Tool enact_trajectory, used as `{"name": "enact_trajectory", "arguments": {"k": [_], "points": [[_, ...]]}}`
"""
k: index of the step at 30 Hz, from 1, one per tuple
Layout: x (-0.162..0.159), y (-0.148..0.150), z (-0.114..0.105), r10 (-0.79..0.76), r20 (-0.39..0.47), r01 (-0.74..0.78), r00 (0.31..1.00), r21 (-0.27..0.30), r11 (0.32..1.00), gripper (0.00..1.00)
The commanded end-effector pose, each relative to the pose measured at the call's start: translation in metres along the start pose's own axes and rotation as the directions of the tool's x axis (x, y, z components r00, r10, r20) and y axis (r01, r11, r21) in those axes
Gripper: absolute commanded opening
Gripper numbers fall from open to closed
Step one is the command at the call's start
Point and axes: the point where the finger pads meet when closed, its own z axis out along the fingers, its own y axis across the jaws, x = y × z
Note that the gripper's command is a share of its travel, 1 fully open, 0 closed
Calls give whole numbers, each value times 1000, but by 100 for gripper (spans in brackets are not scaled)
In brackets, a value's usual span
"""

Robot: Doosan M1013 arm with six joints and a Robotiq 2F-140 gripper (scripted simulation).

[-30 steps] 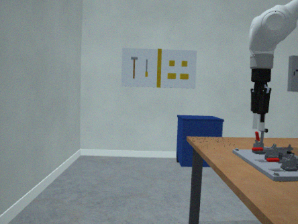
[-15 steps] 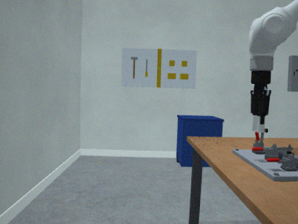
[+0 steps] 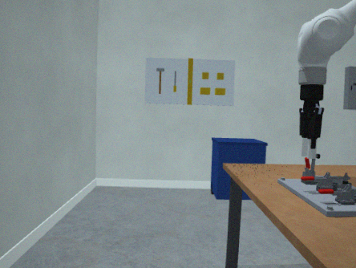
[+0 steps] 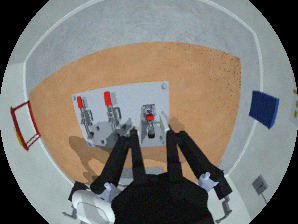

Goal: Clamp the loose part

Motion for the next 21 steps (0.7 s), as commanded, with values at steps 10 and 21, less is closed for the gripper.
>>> {"name": "enact_trajectory", "arguments": {"k": [10,21], "points": [[0,0,2,0,0,0,1000,0,1000,35],[0,0,24,0,0,0,1000,0,1000,35]]}}
